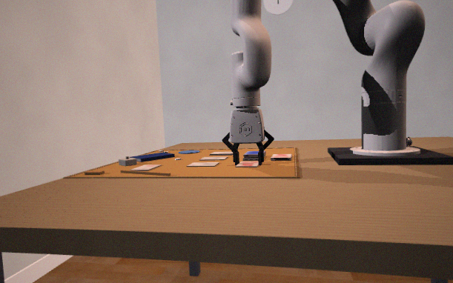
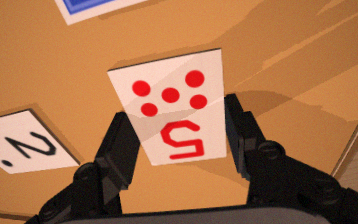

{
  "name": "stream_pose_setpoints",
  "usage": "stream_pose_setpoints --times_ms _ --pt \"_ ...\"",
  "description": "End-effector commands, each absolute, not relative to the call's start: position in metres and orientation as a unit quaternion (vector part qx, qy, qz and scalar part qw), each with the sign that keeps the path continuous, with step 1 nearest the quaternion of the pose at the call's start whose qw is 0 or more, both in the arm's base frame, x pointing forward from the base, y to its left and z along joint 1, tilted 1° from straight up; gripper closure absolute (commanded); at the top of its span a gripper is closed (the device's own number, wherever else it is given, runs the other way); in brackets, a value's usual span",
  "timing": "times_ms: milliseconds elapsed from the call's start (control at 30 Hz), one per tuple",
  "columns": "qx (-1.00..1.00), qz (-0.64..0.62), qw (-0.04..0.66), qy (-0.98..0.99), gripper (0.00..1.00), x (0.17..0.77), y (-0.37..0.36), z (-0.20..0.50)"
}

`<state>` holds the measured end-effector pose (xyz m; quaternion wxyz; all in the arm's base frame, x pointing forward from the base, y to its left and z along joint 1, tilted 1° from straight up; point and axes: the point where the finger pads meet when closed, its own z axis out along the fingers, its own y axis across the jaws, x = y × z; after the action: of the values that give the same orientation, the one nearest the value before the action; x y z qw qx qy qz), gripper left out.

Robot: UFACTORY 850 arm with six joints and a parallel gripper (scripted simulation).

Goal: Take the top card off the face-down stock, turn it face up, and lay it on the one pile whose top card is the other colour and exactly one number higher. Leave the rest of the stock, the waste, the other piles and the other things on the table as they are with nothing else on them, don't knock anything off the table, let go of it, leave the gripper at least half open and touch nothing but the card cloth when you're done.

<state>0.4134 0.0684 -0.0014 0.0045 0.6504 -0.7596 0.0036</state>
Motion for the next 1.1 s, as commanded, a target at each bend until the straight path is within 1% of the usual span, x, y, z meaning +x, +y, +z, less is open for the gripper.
stream_pose_setpoints --times_ms 0,133,167,700,1067 --pt "0.650 0.004 0.004 -0.760 0.32 0.414 0.068 -0.001" --pt "0.650 0.004 0.004 -0.760 0.32 0.414 0.068 -0.001" --pt "0.650 0.004 0.004 -0.760 0.37 0.414 0.068 -0.001" --pt "0.650 0.004 0.004 -0.760 0.37 0.414 0.068 0.001" --pt "0.650 0.004 0.004 -0.760 0.37 0.414 0.069 0.023"
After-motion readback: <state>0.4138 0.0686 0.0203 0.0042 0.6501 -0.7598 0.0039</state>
